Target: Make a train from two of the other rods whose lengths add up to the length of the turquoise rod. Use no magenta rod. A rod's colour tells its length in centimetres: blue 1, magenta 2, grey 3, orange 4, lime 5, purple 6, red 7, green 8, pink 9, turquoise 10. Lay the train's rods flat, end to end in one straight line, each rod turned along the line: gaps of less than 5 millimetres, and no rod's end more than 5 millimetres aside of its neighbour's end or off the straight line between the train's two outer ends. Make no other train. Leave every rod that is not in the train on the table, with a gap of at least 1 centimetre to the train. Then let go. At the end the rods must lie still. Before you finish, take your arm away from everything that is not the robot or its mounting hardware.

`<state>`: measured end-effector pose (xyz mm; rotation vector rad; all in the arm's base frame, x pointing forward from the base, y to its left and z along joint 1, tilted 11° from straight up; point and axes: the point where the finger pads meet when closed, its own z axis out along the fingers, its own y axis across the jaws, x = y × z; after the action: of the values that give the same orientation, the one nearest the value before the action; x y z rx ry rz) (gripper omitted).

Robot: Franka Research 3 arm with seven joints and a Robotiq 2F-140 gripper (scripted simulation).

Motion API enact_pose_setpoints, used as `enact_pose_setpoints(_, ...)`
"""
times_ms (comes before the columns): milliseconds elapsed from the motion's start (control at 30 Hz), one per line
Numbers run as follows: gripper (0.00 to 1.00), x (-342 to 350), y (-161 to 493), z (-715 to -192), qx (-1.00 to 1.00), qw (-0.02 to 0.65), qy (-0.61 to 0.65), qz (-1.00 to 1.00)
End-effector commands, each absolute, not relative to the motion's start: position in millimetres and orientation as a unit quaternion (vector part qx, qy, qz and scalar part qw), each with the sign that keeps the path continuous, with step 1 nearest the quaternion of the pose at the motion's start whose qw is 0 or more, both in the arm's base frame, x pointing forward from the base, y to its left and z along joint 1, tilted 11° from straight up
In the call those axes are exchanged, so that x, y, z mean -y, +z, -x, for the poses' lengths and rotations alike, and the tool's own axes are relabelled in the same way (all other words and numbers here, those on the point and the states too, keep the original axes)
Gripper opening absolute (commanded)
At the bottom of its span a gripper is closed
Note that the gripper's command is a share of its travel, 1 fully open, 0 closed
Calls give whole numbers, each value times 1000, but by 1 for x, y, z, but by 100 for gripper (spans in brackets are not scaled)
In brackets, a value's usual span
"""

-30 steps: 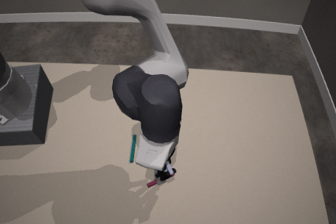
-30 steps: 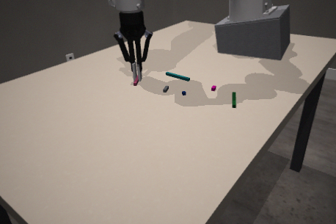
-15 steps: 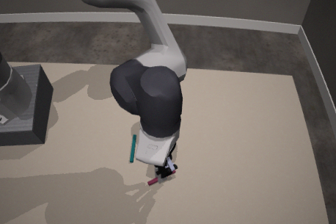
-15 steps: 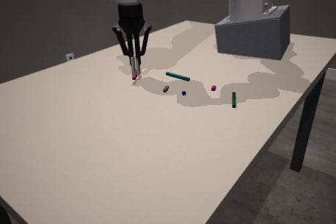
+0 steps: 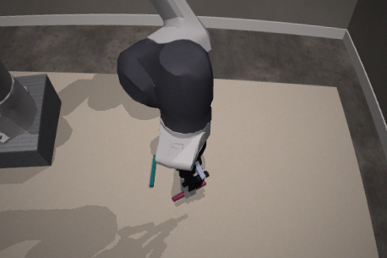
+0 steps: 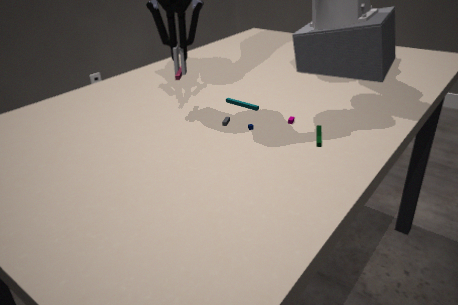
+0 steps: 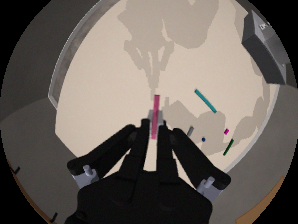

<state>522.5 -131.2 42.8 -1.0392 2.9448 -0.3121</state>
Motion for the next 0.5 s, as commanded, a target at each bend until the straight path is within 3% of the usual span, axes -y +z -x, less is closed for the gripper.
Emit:
enact_pose_setpoints(0, 3, 129, 43, -515, -945, -7, -94, 313)
enact_pose_setpoints(300, 3, 126, 43, -516, -944, -7, -94, 315)
enact_pose_setpoints(367, 3, 87, 37, -526, -934, -10, -94, 344)
enact_pose_setpoints(467, 3, 83, 36, -526, -933, -10, -94, 347)
